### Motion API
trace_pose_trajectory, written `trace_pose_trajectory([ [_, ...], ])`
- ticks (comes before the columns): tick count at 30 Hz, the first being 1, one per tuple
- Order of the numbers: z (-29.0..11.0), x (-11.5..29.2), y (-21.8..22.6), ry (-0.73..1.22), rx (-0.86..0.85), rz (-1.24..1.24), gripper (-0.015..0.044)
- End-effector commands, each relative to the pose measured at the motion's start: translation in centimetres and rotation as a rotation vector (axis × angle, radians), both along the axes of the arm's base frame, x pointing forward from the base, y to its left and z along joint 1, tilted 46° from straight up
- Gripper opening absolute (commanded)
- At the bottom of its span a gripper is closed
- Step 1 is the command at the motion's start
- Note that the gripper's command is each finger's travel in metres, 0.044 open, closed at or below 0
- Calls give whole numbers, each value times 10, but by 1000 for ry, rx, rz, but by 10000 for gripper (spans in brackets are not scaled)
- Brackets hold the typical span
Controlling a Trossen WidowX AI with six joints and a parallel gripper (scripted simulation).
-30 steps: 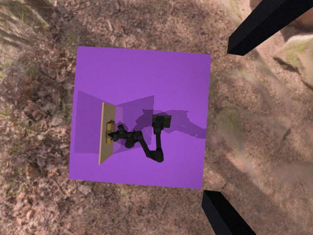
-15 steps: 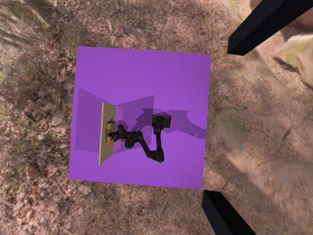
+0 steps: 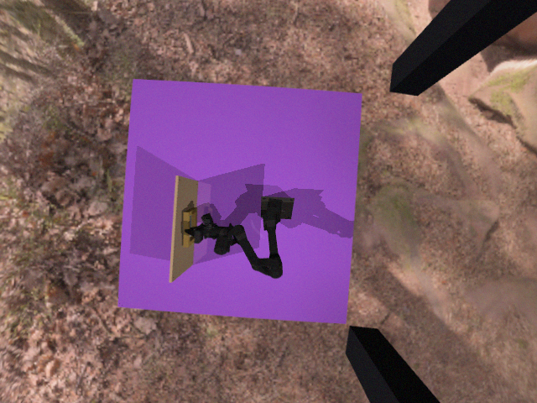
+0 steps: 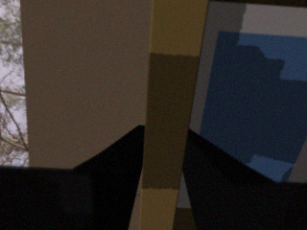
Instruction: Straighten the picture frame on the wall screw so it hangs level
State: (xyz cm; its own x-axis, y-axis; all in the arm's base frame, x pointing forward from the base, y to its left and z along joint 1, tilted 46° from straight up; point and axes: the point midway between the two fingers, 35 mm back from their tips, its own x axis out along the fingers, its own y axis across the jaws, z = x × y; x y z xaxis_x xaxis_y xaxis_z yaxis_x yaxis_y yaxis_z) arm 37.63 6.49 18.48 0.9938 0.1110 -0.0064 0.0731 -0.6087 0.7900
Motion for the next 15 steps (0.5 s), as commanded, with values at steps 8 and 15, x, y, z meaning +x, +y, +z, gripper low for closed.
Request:
trace_pose_trajectory([
  [8,2,1,-2,-9,3,-11,0],
  [15,2,1,-3,-9,3,-11,0],
])
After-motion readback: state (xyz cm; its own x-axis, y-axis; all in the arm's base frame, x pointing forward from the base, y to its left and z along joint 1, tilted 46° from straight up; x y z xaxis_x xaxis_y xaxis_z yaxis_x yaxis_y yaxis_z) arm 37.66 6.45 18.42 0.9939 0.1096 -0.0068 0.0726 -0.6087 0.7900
